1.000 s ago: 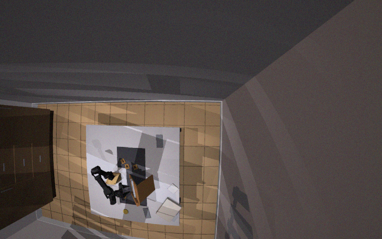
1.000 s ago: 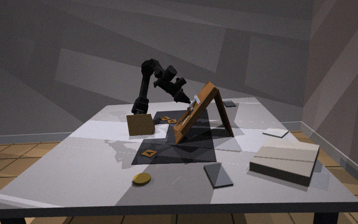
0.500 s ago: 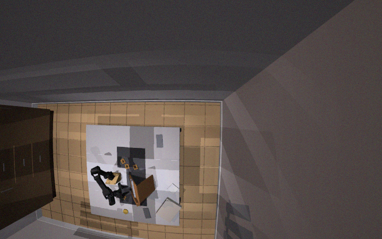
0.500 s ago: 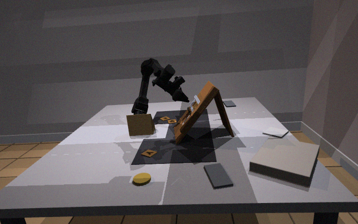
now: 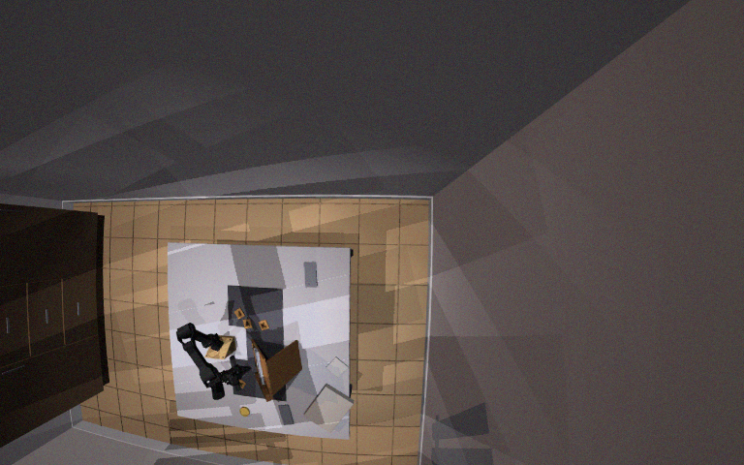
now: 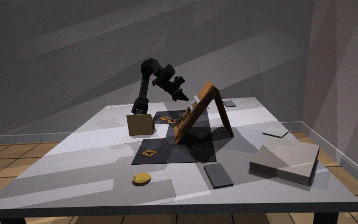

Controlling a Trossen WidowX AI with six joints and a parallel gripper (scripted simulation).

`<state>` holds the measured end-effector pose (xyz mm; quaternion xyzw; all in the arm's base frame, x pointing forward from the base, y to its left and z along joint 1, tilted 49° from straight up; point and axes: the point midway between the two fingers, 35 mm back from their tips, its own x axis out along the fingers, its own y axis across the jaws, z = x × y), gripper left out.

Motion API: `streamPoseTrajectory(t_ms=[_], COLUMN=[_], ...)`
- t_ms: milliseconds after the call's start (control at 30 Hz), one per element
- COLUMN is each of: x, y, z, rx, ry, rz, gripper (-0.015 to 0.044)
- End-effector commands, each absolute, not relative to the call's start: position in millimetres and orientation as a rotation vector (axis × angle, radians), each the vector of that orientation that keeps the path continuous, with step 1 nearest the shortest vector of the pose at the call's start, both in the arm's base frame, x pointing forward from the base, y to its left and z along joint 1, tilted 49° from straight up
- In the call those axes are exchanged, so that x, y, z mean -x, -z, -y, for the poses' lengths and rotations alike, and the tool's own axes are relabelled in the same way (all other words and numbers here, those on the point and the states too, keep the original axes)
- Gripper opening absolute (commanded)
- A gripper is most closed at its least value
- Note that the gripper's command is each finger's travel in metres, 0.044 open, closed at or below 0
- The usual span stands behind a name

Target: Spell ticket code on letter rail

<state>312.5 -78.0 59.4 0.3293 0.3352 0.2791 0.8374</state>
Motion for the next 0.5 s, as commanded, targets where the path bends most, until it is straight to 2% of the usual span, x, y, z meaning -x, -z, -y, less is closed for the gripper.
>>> streamPoseTrajectory(t_ms=[0,133,467], x=[-312.4,-315.3,-336.6], y=[-59.0,-58.9,-74.7], z=[77.8,77.7,60.9], rx=[-0.698,-0.692,-0.562], ry=[-0.590,-0.594,-0.736], rz=[-0.710,-0.736,-1.153], gripper=[0.0000,0.0000,0.0000])
